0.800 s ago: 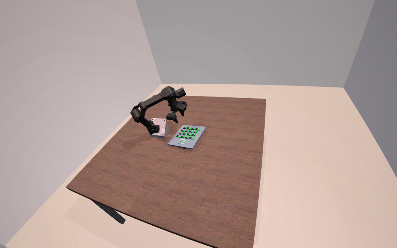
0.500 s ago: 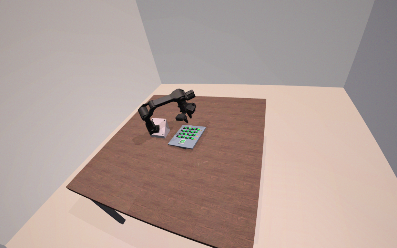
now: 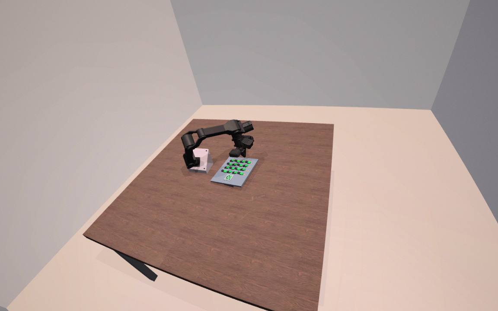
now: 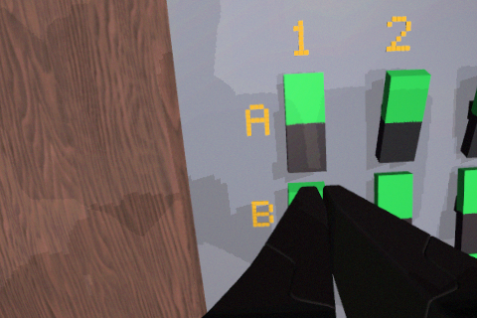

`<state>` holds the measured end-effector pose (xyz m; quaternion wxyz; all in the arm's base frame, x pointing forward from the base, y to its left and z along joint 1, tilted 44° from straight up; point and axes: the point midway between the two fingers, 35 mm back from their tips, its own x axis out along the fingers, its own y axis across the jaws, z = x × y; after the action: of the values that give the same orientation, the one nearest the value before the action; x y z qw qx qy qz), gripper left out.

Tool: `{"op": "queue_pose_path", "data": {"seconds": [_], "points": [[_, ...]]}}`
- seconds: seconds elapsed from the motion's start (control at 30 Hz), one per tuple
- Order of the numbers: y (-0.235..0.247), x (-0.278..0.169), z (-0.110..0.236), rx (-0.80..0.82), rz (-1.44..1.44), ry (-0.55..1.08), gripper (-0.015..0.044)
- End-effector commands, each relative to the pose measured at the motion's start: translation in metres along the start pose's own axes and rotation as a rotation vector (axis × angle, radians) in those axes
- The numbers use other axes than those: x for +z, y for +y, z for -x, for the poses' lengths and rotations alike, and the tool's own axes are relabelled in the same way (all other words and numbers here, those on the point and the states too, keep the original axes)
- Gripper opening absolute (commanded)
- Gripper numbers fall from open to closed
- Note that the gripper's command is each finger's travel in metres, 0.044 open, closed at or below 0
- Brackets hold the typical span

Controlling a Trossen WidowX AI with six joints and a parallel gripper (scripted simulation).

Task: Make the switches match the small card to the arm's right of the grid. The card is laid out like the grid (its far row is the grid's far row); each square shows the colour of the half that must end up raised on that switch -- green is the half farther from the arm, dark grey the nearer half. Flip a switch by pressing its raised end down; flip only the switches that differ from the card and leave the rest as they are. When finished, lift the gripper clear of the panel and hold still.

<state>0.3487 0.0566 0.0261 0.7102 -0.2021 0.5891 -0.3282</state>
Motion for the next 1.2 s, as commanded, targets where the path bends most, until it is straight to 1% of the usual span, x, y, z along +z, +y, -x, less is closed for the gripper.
{"op": "queue_pose_path", "data": {"seconds": [0.0, 0.6, 1.17], "points": [[-0.001, -0.001, -0.009, -0.004, 0.003, -0.011, 0.0], [-0.001, -0.001, -0.033, -0.005, 0.002, -0.011, 0.0], [-0.001, -0.001, -0.033, -0.005, 0.002, -0.011, 0.0]]}}
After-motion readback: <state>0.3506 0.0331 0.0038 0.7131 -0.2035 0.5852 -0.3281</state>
